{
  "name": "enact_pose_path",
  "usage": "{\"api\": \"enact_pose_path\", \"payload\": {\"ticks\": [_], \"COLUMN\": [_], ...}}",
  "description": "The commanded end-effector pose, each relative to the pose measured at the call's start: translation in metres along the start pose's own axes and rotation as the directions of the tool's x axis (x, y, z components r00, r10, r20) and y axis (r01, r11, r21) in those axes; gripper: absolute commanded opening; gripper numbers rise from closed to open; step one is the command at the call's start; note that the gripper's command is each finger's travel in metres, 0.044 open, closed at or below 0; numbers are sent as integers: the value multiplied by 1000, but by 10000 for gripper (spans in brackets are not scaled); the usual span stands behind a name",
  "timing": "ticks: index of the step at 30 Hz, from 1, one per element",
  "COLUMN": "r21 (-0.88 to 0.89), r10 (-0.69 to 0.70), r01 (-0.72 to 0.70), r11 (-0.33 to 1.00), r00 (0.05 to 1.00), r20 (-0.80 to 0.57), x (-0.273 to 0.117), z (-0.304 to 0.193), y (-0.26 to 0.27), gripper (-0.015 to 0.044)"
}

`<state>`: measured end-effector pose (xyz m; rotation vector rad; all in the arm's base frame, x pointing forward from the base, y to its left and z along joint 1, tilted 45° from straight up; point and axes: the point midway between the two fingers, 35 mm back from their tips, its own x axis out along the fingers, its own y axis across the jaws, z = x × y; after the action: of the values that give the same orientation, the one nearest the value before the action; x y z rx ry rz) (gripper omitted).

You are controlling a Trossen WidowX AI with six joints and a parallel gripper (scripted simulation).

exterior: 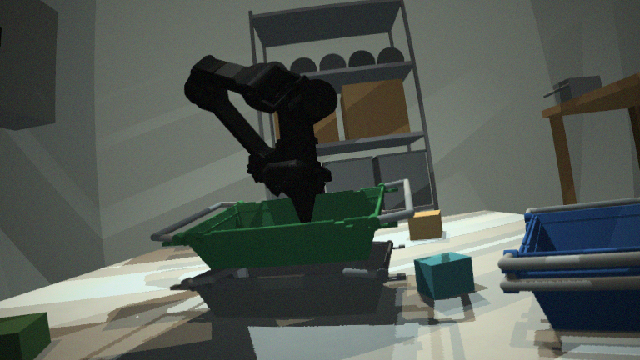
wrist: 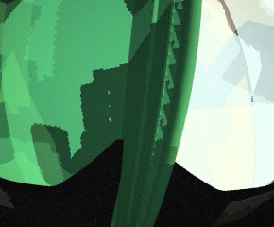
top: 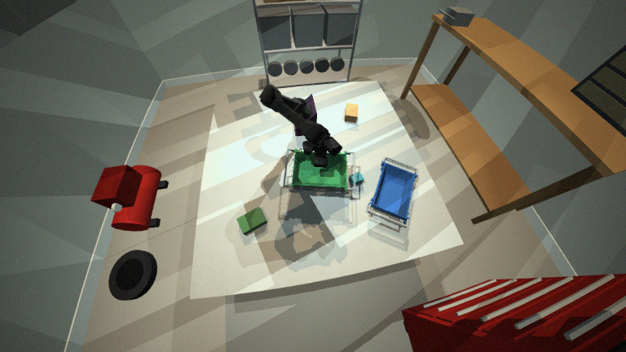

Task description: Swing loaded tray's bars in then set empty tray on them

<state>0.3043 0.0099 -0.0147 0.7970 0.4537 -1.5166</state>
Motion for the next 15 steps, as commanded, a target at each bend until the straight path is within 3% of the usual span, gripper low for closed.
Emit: {"api": "enact_pose_path", "payload": {"ticks": [1,15], "r21": [-7,-7], "r10": [-20,-20], "r01": [20,19], "r11": [1000,1000], "r00": [1000,1000], "r20": [-2,-1], "x": [6,14], "z": [1,0], "y": [-3,-6], "gripper": [0,0]}}
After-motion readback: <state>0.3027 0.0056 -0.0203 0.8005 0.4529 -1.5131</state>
